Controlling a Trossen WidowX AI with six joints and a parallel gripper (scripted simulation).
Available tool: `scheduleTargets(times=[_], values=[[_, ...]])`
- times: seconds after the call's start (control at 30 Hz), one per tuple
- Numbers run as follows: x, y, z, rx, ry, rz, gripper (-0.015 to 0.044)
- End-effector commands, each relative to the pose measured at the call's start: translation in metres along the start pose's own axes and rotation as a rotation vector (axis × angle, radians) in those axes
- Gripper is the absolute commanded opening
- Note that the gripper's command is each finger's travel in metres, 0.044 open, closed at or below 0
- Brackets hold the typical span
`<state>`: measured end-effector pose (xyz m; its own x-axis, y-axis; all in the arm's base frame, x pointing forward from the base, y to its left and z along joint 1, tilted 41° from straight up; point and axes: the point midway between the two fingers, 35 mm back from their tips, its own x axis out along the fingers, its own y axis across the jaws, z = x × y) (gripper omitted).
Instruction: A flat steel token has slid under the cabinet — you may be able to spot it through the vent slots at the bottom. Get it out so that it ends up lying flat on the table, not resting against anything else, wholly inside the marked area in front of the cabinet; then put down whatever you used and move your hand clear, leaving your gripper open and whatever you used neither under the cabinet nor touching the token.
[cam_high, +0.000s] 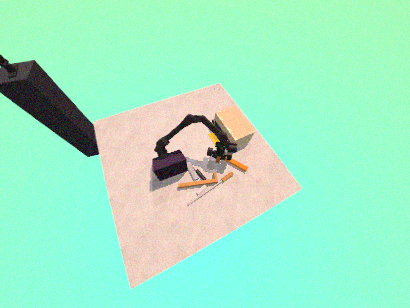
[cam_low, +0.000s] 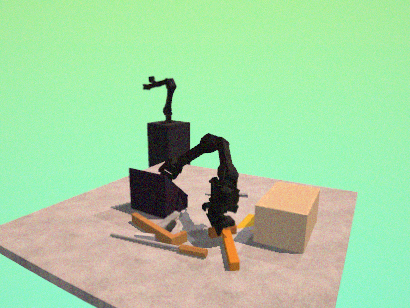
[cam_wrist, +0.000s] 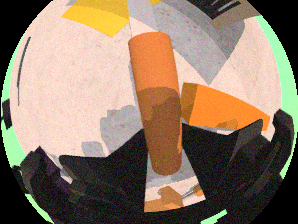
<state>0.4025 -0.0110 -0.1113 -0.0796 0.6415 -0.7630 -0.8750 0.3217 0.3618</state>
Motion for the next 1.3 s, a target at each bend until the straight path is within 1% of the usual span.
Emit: scheduleTargets(times=[0.0, 0.2, 1.27], values=[[0.0, 0.0, 0.016, -0.011, -0.009, -0.001, 0.0], [0.0, 0.0, 0.027, -0.011, -0.009, 0.0, 0.0], [0.002, 0.022, 0.026, -0.01, -0.009, 0.001, 0.0]])
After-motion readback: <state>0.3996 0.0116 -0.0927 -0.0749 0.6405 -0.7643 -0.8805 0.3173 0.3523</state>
